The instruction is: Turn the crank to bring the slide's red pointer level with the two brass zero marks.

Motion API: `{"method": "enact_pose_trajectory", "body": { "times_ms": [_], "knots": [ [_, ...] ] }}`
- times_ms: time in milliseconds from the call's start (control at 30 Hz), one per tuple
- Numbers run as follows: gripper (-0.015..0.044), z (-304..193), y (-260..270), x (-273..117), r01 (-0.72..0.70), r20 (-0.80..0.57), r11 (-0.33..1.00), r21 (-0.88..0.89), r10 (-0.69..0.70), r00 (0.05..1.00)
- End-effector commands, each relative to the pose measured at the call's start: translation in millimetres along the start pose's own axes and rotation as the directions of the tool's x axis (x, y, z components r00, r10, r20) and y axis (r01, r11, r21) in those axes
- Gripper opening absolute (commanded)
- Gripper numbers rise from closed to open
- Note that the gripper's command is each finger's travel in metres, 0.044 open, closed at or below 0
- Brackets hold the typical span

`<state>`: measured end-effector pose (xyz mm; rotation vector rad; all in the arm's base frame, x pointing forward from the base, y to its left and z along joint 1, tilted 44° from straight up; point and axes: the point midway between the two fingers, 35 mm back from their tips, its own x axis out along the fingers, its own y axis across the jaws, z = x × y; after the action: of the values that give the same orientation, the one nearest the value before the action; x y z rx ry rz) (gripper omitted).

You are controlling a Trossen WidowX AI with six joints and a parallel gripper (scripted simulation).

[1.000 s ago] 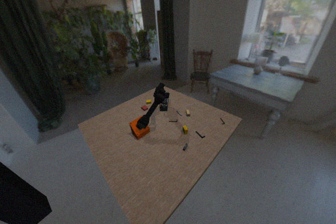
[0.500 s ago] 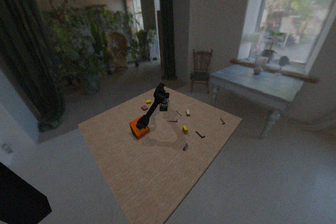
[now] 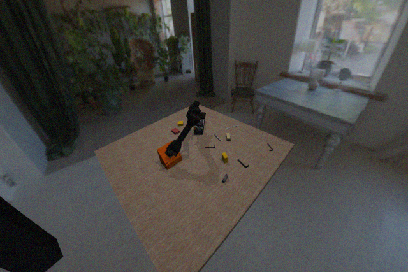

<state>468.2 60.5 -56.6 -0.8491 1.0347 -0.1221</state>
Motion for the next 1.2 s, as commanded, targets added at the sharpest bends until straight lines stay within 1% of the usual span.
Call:
{"method": "enact_pose_trajectory", "body": {
  "times_ms": [0,400,867,967,1167],
  "knots": [
    [0.0,0,0,0,0.0,0.0,1.0,0.0,0.0,1.0],
    [0.0,0,0,0,0.0,0.0,1.0,0.0,0.0,1.0],
    [0.0368,0,0,0,0.0,0.0,1.0,0.0,0.0,1.0],
    [0.044,8,-1,-8,-0.001,0.0,1.0,0.0,0.001,1.0],
    [0.044,39,-4,-44,-0.003,0.001,1.0,0.001,0.003,1.0]
  ]
}}
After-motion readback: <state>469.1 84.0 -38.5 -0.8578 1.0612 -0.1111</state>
